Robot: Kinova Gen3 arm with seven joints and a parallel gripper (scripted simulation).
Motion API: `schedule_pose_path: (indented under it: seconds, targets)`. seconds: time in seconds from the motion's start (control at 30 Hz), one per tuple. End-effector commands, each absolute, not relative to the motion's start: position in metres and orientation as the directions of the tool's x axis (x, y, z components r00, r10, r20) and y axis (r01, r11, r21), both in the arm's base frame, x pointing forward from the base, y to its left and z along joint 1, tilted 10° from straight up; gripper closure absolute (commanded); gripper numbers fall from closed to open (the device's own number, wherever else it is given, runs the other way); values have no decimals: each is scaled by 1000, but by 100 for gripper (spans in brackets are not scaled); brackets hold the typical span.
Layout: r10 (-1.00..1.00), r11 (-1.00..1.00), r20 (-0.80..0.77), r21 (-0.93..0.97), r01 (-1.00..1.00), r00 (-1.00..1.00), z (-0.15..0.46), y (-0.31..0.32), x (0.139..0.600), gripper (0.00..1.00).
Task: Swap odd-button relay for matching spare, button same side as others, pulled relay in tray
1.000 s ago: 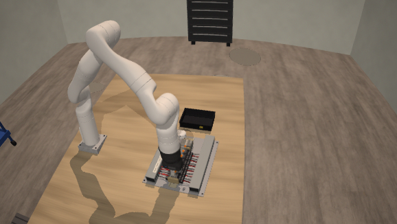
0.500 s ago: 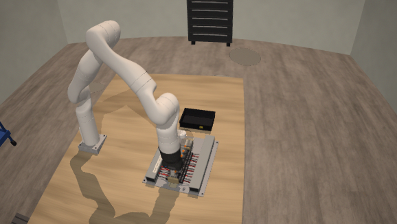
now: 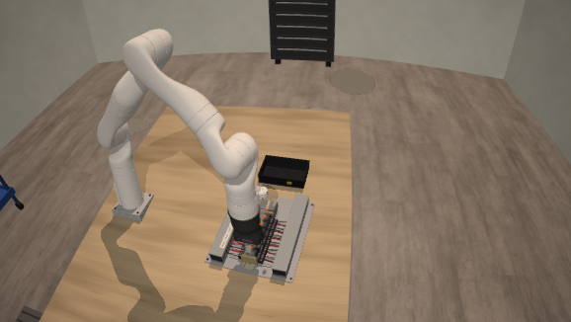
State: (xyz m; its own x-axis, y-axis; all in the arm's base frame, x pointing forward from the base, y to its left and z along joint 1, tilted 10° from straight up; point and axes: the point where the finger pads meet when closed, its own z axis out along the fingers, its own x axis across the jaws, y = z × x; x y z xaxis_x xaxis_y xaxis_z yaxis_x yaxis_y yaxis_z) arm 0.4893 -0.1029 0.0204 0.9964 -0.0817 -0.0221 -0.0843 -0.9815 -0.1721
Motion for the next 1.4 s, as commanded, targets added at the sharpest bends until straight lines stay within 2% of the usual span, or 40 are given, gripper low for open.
schedule_pose_path:
  seconds: [0.0, 1.37]
  targets:
    - [-82, -982, -18, -171, -84, 996, 25, -104, 490, 100]
    - [-82, -982, -17, -170, -84, 996, 37, -106, 490, 100]
